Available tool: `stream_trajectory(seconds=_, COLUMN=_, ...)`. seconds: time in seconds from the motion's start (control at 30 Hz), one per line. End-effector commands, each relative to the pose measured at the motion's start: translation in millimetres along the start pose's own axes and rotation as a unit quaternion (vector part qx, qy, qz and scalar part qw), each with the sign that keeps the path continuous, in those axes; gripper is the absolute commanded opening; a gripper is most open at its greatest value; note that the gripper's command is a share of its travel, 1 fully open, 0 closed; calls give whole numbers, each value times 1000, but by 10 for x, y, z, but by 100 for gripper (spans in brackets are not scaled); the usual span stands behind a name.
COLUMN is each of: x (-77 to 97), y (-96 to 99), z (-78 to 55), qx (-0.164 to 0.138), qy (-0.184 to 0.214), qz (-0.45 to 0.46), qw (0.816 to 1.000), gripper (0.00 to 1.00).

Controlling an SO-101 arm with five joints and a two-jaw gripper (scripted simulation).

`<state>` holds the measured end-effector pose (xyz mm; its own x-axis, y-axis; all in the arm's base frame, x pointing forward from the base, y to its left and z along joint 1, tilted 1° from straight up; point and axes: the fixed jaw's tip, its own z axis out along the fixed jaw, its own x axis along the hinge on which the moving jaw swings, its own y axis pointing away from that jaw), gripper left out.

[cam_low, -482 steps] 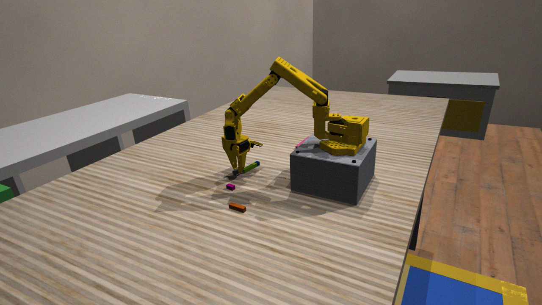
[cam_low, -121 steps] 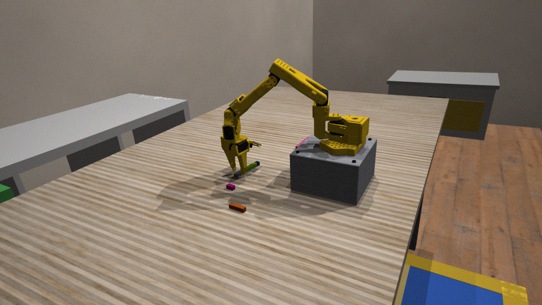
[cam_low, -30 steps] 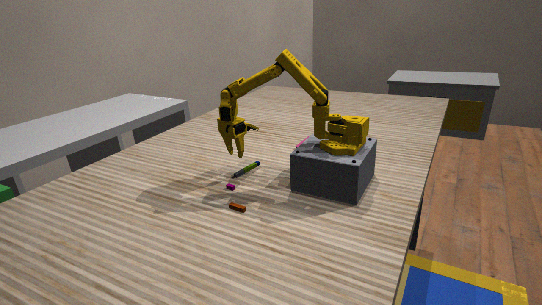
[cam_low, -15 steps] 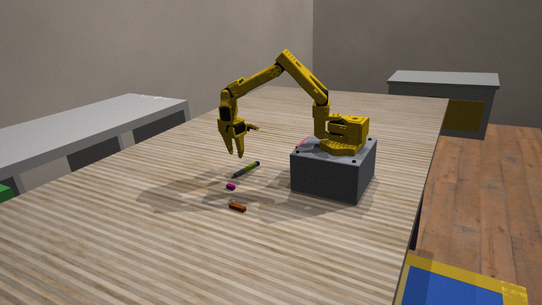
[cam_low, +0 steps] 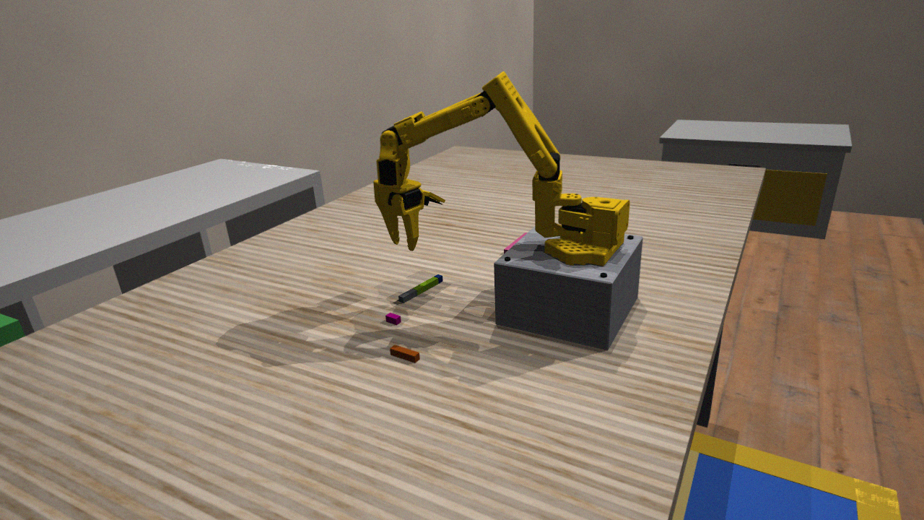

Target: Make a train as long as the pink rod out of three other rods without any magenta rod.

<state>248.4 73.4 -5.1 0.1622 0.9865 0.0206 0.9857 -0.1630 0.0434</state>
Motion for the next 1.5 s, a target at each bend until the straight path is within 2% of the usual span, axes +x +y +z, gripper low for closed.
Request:
stream_trajectory(seconds=0.0, x=-87, y=-30, z=-254, qx=-13, qy=6, qz=4, qw=1000, gripper=17)
stream_trajectory(seconds=0.23, x=-296, y=-211, z=-808, qx=-55, qy=22, qz=15, qw=998, gripper=17)
stream_trajectory(seconds=0.4, x=-467, y=-440, z=-1097, qx=-87, qy=32, qz=23, qw=995, gripper=17)
stream_trajectory(seconds=0.47, x=-467, y=-440, z=-1097, qx=-87, qy=32, qz=23, qw=995, gripper=17)
stream_trajectory(seconds=0.67, x=-628, y=-707, z=-1267, qx=-119, qy=39, qz=31, qw=992, gripper=17)
stream_trajectory(seconds=0.87, x=-706, y=-854, z=-1310, qx=-137, qy=43, qz=38, qw=989, gripper=17)
stream_trajectory(seconds=1.47, x=-720, y=-882, z=-1315, qx=-140, qy=44, qz=40, qw=988, gripper=17)
